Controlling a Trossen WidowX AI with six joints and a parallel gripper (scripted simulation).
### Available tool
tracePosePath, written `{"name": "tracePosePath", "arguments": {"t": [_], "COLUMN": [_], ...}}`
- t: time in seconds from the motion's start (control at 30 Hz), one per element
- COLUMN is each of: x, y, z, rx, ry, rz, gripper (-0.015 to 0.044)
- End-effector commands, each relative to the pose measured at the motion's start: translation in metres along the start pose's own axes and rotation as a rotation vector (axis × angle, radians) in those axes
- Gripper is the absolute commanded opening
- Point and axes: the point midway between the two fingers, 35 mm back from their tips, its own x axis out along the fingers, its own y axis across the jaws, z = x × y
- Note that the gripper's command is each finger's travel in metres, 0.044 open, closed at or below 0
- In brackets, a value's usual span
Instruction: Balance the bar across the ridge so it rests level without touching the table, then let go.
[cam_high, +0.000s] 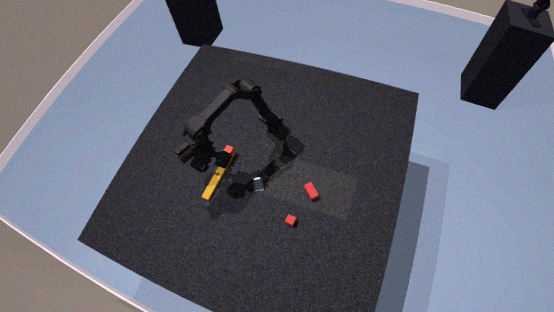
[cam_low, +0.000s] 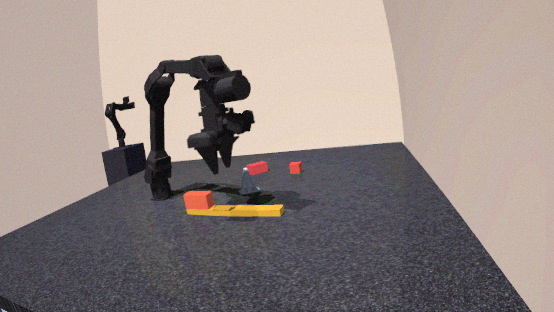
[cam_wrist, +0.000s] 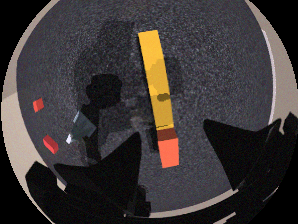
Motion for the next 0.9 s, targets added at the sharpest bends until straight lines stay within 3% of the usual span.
{"name": "tracePosePath", "arguments": {"t": [0.0, 0.3, 0.87], "x": [0.018, 0.078, 0.097], "y": [0.001, 0.002, 0.002], "z": [0.001, -0.002, -0.002], "rx": [0.007, 0.007, 0.007], "ry": [0.006, 0.006, 0.006], "rz": [0.009, 0.008, 0.008], "gripper": [0.0315, 0.0315, 0.0315]}}
